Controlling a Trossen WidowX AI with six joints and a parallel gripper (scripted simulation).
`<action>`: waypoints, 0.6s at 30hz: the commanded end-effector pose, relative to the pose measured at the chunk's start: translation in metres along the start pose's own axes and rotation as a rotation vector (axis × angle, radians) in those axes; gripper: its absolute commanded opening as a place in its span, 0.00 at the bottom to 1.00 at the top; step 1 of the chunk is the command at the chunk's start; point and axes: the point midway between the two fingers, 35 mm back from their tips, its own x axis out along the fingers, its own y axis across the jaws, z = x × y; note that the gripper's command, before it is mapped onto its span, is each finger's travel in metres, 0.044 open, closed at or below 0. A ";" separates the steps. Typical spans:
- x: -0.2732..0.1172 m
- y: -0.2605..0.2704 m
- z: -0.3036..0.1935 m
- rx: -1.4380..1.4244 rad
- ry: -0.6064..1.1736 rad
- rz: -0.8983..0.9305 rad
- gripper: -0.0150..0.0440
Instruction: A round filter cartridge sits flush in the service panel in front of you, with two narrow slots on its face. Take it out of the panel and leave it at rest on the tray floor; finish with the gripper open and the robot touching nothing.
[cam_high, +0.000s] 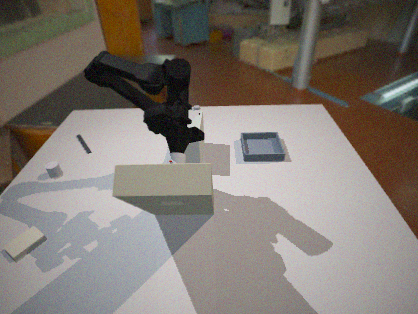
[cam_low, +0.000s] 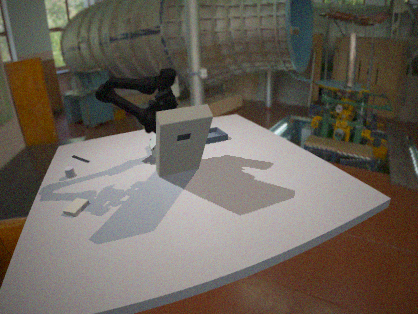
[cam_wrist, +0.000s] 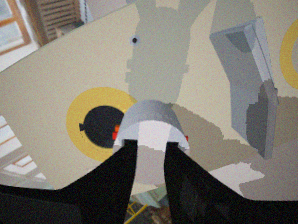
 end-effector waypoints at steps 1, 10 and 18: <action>0.001 -0.010 0.006 0.001 -0.001 0.004 0.25; 0.003 -0.024 0.013 -0.002 -0.002 0.001 0.34; 0.003 -0.024 0.013 -0.002 -0.002 0.001 0.41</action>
